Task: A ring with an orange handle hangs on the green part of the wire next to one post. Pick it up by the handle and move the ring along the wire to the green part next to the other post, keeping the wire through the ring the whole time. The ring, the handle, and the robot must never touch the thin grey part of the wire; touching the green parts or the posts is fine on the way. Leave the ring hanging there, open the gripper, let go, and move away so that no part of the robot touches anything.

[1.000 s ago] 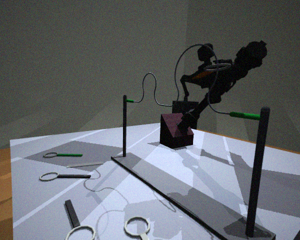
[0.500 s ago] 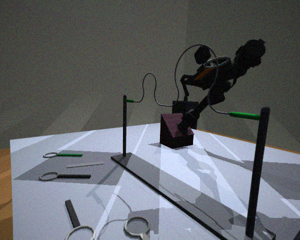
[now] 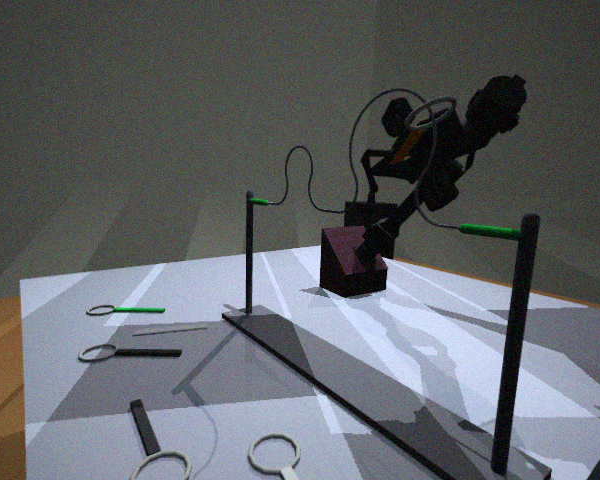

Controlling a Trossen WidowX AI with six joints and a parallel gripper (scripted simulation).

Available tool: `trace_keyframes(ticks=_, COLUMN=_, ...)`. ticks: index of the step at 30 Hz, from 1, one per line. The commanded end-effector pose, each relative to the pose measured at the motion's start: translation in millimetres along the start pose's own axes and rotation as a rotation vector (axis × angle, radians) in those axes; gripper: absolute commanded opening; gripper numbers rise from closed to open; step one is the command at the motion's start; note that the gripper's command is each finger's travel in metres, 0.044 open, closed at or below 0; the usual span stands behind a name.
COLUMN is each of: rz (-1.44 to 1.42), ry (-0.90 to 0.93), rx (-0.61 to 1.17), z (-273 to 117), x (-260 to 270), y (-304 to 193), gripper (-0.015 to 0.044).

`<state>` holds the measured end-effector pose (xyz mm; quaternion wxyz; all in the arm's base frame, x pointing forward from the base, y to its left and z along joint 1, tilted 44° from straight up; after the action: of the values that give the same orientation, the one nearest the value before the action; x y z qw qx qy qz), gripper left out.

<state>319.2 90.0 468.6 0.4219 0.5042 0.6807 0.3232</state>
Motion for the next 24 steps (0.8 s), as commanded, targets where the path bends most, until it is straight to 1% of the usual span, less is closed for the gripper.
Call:
trace_keyframes(ticks=1, rz=0.056, ry=0.026, rx=-0.011, z=-2, x=0, y=0, gripper=-0.015)
trace_keyframes(ticks=24, rz=0.31, ry=0.171, rx=-0.05, z=-1, x=12, y=2, gripper=-0.015)
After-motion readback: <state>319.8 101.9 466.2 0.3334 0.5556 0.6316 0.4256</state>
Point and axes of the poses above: the point midway between the two fingers, 35 mm back from their tips, its own z axis out along the fingers, its own x axis across the jaws, y = z × x, the point moved 1 cm from there along -z, back along the fingers, and after that the axes turned 2 degrees about -z, right-handed, at the moved point
